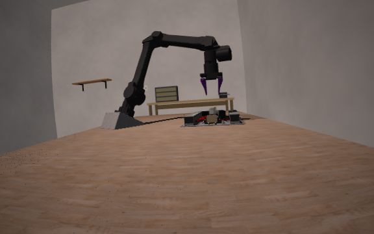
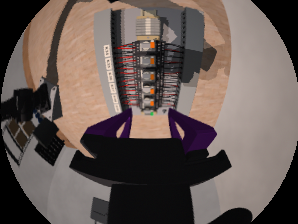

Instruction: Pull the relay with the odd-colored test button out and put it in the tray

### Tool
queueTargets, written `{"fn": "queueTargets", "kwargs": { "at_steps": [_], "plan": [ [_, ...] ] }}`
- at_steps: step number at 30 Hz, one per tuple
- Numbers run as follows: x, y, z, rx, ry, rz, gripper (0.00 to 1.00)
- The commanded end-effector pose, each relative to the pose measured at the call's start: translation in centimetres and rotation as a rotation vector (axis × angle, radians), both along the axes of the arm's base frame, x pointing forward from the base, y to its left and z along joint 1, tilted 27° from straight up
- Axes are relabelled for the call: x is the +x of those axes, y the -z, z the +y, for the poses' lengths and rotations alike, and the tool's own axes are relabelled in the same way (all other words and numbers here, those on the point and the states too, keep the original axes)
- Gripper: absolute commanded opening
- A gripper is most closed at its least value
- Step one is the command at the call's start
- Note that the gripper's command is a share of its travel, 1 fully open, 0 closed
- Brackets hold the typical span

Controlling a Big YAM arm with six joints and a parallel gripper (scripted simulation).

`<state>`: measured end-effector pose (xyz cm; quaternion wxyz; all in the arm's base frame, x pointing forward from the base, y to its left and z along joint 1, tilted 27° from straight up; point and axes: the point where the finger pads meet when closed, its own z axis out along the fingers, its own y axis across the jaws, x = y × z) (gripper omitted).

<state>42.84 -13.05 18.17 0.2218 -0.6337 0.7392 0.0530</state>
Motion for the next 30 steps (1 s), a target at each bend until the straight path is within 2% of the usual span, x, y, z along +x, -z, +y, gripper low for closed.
{"fn": "queueTargets", "kwargs": {
  "at_steps": [1,18,25,30],
  "plan": [
    [0.8,-2.1,-0.9,-0.022,0.0,-0.049,0.59],
    [0.7,-1.9,-1.1,-0.021,0.001,-0.047,0.59],
    [-0.2,2.1,-4.1,-0.01,0.007,-0.025,0.59],
    [-0.5,3.3,-5.0,-0.008,0.008,-0.021,0.59]
  ]
}}
